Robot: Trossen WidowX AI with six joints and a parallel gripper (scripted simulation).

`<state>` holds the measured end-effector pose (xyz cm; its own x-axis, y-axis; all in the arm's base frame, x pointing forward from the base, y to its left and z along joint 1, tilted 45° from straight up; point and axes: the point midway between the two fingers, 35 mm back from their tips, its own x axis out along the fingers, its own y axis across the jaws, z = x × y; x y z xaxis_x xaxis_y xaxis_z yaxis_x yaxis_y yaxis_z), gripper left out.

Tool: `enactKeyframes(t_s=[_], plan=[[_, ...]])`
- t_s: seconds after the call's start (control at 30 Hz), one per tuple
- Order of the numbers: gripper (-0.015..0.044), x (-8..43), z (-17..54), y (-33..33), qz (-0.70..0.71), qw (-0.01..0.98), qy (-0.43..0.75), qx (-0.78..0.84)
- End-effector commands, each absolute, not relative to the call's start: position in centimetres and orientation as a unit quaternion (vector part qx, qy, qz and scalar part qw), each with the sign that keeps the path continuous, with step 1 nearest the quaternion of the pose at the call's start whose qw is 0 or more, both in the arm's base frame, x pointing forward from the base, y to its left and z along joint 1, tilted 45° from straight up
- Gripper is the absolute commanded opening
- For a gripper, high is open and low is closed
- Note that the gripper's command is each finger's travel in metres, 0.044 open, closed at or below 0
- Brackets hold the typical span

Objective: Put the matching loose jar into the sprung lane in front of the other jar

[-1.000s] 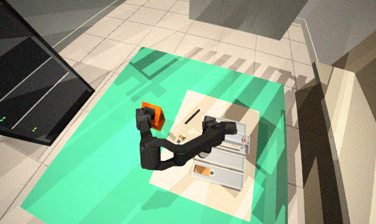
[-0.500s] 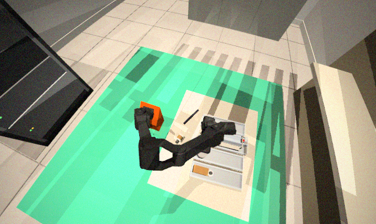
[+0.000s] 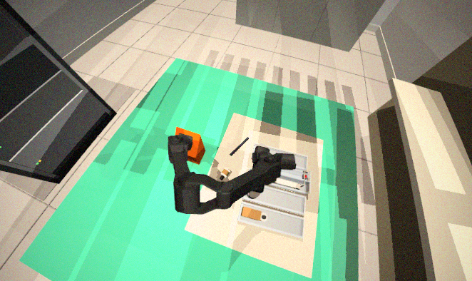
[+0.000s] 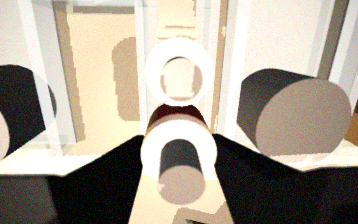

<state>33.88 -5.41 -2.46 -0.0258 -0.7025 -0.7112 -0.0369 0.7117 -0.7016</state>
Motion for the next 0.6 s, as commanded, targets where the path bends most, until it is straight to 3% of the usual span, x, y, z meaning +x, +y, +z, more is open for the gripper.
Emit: enactKeyframes(t_s=[0.0,0.57], plan=[[0.0,34.22,-2.49,-5.75,-0.264,0.645,0.662,-0.276],[0.0,34.15,-2.87,-6.13,-0.264,0.645,0.662,-0.276]])
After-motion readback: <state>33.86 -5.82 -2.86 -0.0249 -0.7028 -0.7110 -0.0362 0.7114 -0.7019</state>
